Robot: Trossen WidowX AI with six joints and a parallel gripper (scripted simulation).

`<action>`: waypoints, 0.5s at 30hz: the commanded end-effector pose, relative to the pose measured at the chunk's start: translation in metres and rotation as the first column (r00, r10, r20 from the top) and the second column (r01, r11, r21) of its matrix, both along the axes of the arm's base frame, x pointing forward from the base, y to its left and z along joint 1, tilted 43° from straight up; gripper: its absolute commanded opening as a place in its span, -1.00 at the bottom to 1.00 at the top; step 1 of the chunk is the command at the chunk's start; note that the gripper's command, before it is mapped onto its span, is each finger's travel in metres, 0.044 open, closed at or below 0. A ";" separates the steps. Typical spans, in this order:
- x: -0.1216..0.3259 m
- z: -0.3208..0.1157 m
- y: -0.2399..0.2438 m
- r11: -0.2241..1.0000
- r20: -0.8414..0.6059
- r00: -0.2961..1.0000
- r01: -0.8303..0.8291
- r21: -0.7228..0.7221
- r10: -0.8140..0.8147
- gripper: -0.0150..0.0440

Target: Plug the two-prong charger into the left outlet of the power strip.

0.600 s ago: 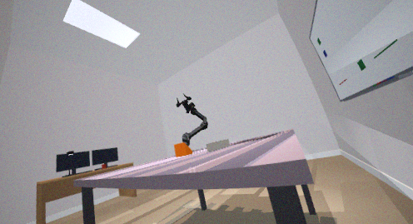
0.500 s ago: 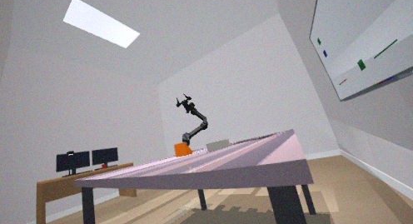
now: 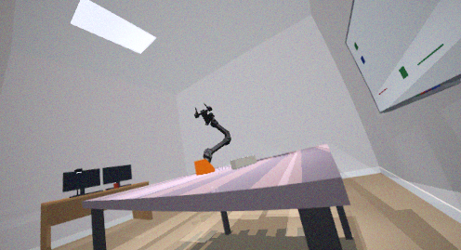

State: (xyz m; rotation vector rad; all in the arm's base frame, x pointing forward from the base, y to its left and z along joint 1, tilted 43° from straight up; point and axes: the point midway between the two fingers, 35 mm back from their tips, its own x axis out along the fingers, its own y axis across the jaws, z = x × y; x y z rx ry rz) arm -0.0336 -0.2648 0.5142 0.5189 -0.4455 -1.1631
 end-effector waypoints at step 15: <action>0.046 -0.041 -0.031 0.974 0.025 0.982 -0.191 0.120 0.190 1.00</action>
